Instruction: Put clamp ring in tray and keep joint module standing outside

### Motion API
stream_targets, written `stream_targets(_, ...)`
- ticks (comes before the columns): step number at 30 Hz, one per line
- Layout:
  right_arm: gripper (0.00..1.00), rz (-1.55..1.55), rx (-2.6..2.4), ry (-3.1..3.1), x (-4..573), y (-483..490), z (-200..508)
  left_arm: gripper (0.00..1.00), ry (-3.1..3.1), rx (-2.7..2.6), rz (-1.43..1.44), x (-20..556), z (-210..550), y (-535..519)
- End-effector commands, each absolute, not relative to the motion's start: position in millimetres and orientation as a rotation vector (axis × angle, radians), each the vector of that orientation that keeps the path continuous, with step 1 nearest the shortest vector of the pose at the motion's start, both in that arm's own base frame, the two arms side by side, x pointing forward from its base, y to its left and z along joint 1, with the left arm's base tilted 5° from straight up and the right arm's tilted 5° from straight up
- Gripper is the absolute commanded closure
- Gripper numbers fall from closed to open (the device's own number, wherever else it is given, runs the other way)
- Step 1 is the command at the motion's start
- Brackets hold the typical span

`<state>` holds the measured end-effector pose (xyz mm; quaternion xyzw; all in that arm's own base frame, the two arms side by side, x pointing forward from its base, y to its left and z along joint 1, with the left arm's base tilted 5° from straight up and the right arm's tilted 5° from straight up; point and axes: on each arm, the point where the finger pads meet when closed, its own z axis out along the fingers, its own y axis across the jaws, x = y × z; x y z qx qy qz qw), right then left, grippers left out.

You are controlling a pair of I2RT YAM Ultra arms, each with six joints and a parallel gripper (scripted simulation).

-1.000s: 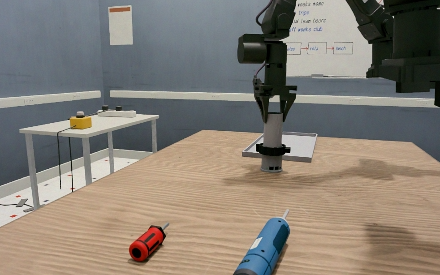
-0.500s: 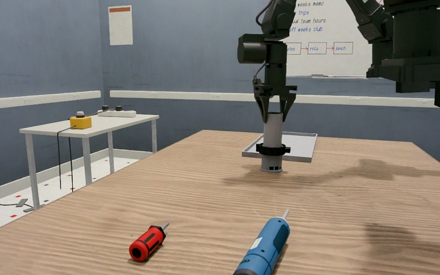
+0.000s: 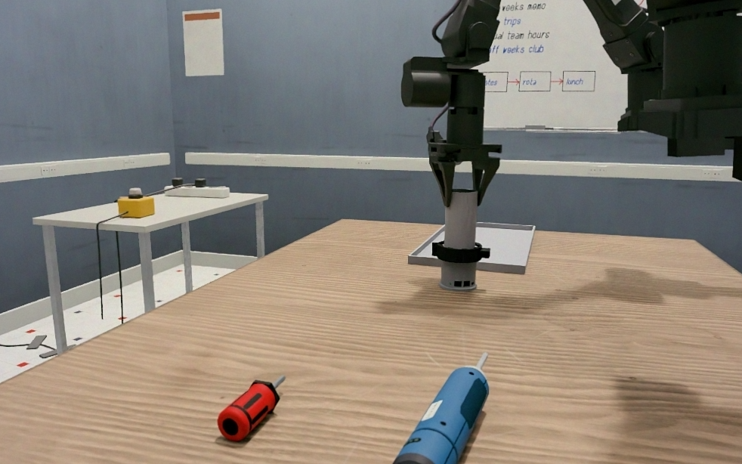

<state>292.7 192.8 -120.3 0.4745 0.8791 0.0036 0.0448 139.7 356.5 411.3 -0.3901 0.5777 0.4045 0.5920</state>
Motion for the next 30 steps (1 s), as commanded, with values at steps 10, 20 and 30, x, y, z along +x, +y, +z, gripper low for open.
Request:
stream_targets(10,0.52,-0.021,1.444,2.693,278,202,-117,0.00,1.335,-0.928,0.940,135,420,355)
stream_targets(20,0.52,-0.013,1.445,2.696,267,209,-117,0.00,1.335,-0.928,0.940,135,420,355)
stream_targets(30,0.52,-0.002,1.445,2.698,261,215,-118,0.00,1.335,-0.928,0.940,135,420,355)
